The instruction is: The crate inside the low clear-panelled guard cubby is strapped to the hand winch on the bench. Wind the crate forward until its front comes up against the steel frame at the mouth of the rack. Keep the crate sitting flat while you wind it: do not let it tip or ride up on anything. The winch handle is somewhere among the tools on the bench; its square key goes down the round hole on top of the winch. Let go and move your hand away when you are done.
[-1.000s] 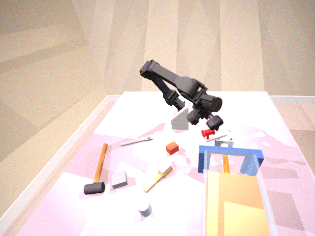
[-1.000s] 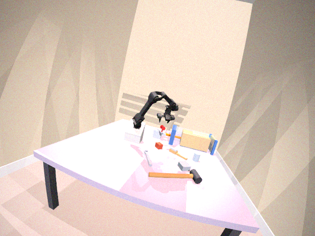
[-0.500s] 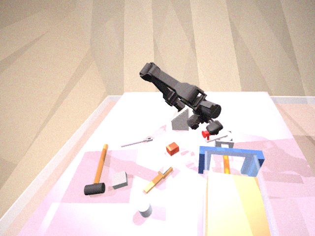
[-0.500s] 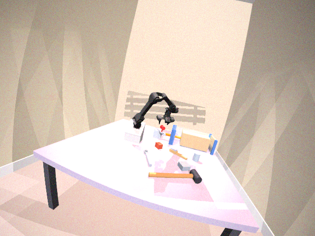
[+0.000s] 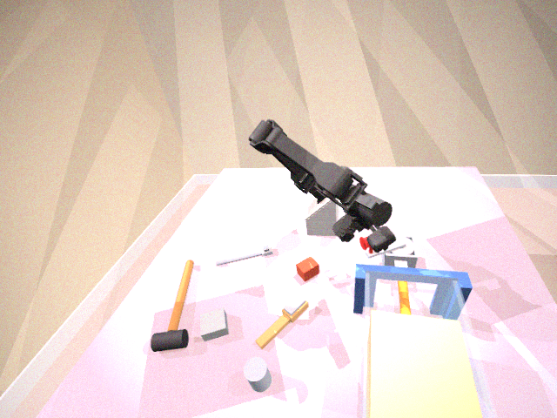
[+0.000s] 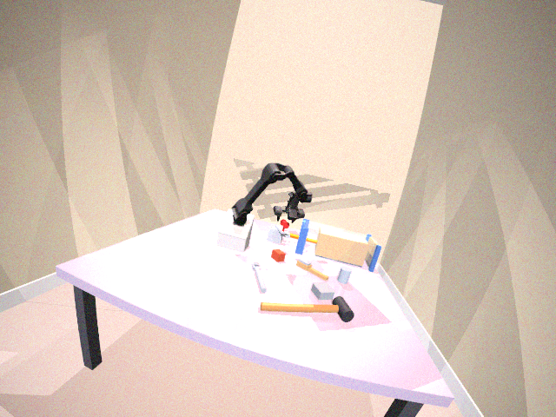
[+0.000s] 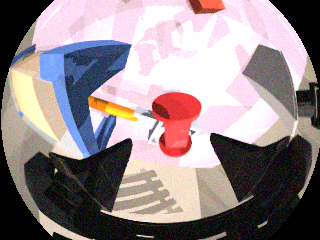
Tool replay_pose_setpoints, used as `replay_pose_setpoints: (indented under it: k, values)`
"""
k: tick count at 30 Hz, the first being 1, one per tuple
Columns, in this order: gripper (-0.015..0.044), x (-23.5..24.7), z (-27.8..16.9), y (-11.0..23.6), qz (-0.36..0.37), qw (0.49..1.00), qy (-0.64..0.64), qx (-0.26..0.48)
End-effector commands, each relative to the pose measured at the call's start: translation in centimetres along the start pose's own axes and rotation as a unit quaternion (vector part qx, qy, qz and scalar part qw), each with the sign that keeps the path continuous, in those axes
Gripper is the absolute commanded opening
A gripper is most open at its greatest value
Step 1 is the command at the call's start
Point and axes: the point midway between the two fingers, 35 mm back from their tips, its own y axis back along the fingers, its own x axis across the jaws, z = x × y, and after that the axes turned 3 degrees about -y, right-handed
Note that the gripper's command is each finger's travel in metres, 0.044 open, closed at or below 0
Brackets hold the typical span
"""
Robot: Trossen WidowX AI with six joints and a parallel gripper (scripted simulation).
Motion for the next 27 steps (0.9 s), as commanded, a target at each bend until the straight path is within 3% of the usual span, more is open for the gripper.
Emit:
replay_pose_setpoints:
  k: [1,16,27]
  values:
    - [0.0440,-0.2,0.5,-1.1,-0.008,1.000,0.000,-0.004]
    - [0.0440,-0.4,1.0,-2.2,-0.011,1.000,0.000,-0.004]
    - [0.0151,-0.3,0.9,-1.8,-0.008,1.000,-0.001,-0.001]
